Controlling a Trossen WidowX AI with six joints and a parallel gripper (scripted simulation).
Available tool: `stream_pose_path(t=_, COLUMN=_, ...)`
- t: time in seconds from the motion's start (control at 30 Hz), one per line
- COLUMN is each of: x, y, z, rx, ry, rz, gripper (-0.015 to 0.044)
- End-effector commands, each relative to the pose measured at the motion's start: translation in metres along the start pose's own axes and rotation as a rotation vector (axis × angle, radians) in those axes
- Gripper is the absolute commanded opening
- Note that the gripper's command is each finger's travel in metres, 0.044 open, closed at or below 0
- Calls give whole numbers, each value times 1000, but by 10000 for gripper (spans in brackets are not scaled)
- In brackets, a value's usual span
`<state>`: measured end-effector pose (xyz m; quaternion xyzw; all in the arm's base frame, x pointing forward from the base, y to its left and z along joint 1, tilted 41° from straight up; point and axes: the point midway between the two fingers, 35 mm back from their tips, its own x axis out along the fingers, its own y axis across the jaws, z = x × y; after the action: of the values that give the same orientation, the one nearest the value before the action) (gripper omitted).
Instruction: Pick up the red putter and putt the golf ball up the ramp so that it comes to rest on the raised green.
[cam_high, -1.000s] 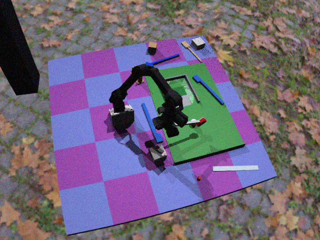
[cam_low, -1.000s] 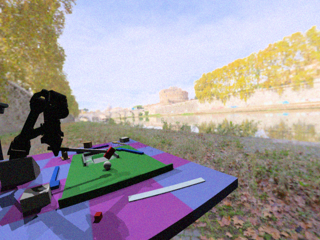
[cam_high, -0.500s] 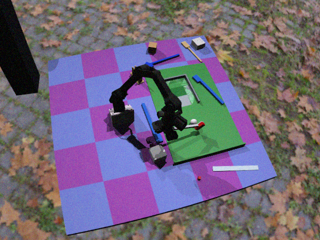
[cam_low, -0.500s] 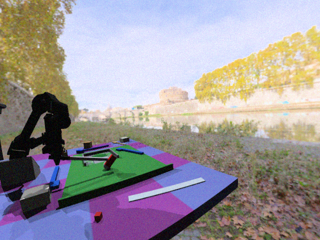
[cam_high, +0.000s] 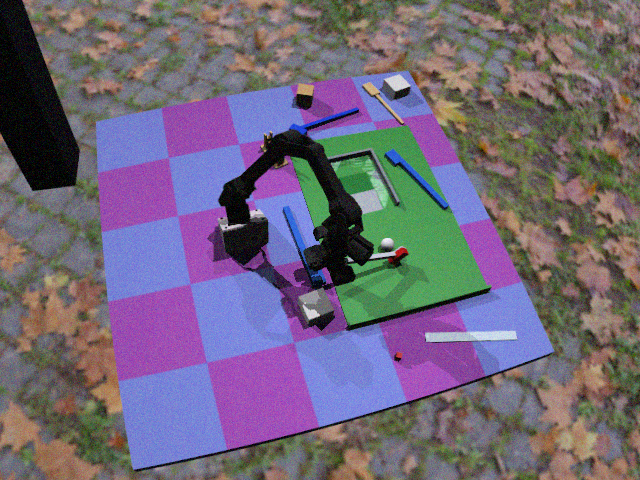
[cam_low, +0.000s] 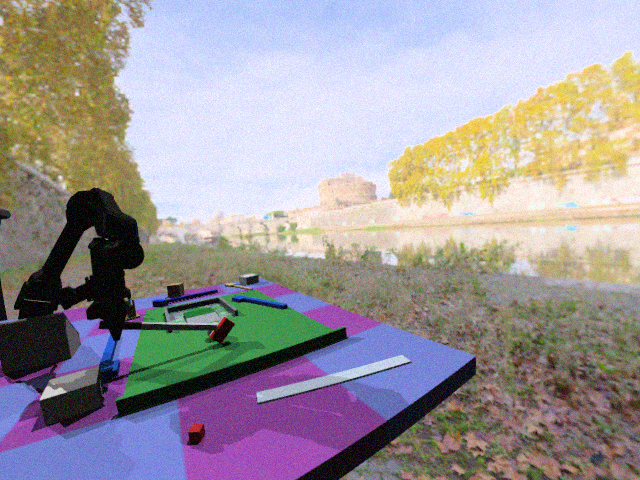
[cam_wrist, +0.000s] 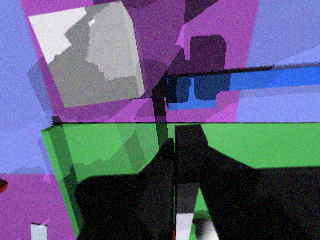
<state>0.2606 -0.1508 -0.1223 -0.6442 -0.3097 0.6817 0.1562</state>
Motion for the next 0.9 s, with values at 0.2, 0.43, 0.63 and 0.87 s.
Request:
stream_pose_path(t=0.2, x=3, y=0, z=0, rx=0, ry=-1, rz=-1, gripper=0)
stream_pose_path(t=0.43, x=3, y=3, z=0, rx=0, ry=0, rz=-1, gripper=0)
stream_pose_path(t=0.63, x=4, y=21, z=-1, rx=2, ry=7, rz=-2, gripper=0)
stream_pose_path(t=0.87, x=6, y=26, z=-1, rx=4, ry=7, rz=-5, gripper=0)
